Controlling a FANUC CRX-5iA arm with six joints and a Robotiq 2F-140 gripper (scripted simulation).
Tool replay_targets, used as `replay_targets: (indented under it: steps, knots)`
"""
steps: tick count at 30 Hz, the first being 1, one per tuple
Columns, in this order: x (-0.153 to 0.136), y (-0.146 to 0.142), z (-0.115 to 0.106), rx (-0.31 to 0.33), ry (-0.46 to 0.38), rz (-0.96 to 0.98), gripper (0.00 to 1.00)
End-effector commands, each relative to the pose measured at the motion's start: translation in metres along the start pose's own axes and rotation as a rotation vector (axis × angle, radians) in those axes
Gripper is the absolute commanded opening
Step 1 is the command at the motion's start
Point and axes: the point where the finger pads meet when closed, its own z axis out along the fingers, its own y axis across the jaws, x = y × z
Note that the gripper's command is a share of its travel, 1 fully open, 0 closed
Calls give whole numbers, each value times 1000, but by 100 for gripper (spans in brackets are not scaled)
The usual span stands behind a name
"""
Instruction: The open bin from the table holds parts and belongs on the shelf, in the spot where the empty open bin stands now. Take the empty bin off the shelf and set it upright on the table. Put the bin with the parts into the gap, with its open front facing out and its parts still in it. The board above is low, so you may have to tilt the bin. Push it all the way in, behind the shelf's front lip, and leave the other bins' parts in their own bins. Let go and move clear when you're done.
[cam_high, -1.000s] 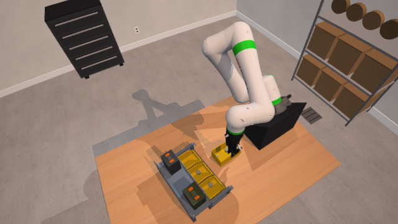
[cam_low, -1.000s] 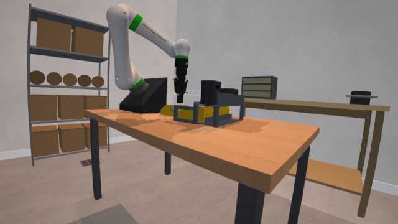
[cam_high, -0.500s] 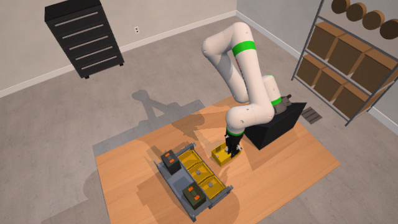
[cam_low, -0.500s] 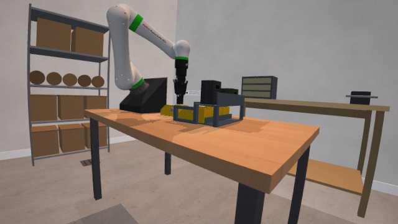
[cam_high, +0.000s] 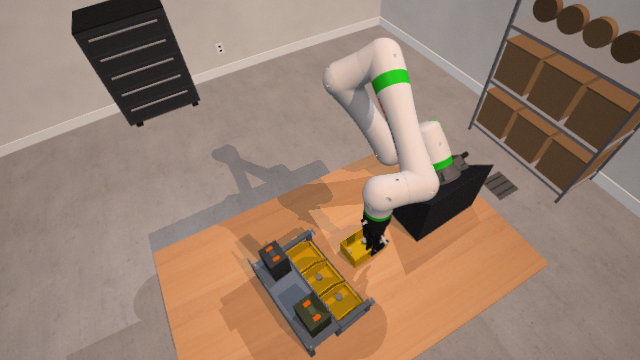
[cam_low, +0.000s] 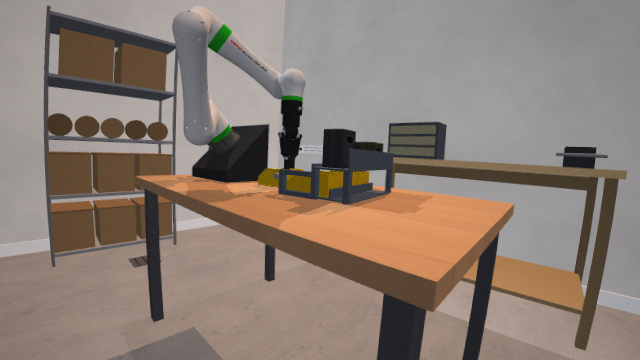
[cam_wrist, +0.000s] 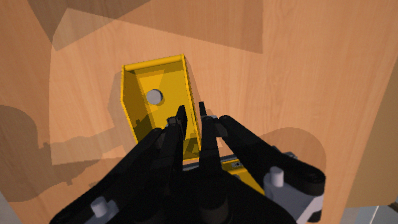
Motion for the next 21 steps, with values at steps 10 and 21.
replay_targets:
  steps: [10,21]
  knots:
    - [-1,0,12,-1,-2,0,24]
    - [-1,0,15,-1,-2,0,24]
